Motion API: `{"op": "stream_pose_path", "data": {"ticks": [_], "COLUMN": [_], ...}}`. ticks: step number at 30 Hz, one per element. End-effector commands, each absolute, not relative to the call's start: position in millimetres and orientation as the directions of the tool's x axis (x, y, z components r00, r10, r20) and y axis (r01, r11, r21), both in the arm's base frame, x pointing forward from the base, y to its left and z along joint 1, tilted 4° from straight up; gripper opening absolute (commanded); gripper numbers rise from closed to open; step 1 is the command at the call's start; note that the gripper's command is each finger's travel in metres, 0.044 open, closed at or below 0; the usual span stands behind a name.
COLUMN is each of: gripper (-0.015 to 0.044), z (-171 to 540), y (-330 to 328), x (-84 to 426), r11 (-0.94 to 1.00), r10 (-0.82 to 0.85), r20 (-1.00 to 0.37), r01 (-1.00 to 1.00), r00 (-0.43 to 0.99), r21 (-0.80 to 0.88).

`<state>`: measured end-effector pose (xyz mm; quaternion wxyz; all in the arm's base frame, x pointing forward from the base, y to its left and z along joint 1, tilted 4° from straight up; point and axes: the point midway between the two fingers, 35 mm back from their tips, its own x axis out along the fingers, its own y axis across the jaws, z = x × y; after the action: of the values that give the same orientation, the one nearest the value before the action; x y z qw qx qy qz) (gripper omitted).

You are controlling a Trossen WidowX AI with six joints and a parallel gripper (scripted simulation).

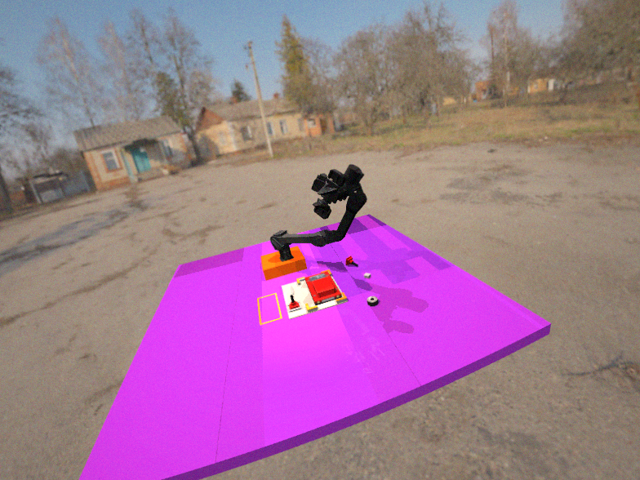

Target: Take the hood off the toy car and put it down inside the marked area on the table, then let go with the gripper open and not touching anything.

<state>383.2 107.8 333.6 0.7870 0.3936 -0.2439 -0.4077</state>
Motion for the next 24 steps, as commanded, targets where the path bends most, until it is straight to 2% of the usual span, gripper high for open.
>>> {"op": "stream_pose_path", "data": {"ticks": [1, 4, 8, 9, 24], "gripper": [0.0247, 0.0326, 0.0431, 0.0440, 0.0440], "z": [335, 354, 398, 408, 485], "y": [107, 105, 122, 125, 80], "x": [382, 363, 314, 301, 163], "r11": [0.360, 0.380, 0.398, 0.399, 0.303], "r10": [-0.835, -0.843, -0.807, -0.798, -0.765], "r20": [0.065, 0.091, 0.112, 0.114, 0.080], "r01": [0.452, 0.467, 0.394, 0.377, 0.247], "r00": [0.547, 0.530, 0.580, 0.592, 0.639], "r21": [0.816, 0.798, 0.829, 0.836, 0.920]}}
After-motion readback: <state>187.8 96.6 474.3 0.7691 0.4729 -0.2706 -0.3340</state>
